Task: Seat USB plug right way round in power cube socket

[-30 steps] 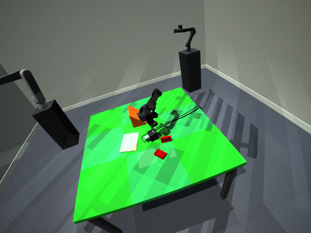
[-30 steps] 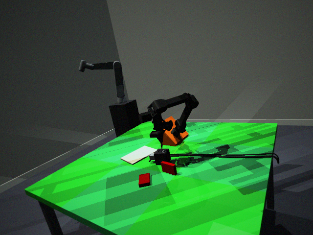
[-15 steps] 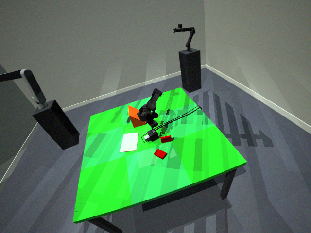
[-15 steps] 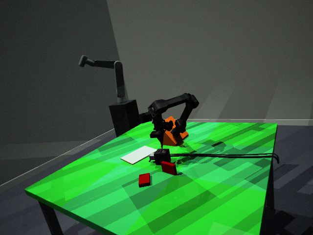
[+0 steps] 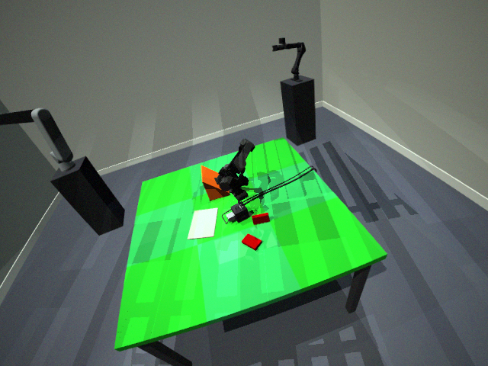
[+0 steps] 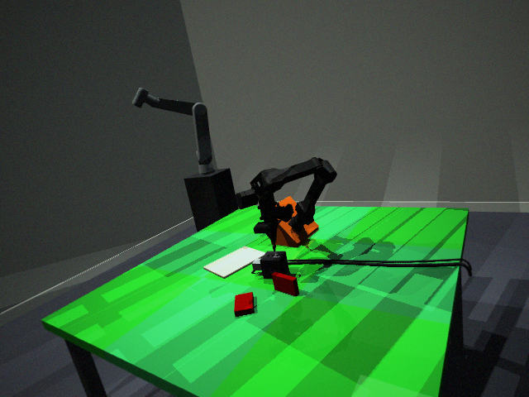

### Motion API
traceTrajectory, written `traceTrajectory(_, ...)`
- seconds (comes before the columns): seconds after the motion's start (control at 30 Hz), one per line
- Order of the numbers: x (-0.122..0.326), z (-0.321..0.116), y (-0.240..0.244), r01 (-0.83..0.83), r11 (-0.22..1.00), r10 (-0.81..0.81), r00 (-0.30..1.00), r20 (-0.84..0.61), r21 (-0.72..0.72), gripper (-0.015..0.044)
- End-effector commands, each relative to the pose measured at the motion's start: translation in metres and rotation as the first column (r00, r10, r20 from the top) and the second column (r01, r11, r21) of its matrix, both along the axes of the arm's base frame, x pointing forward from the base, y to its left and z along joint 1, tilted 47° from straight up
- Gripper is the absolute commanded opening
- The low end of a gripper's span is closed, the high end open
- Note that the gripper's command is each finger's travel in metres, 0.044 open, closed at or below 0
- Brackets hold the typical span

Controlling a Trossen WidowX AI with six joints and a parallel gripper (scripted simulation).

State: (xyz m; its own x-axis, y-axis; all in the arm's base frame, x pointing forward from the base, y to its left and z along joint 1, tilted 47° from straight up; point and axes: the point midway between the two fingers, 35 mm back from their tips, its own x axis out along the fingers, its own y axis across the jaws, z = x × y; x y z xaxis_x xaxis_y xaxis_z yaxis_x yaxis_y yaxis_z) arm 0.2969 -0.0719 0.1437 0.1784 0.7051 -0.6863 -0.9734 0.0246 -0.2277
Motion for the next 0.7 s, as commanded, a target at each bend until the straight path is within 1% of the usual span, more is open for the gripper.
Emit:
traceTrajectory(0.0,0.0005,0.0,0.0007,0.005,1.0,-0.005,1.0,-0.001,0.002,0.0)
traceTrajectory(0.67,0.0008,-0.0002,0.0038,0.011,1.0,-0.011,1.0,-0.007,0.004,0.0)
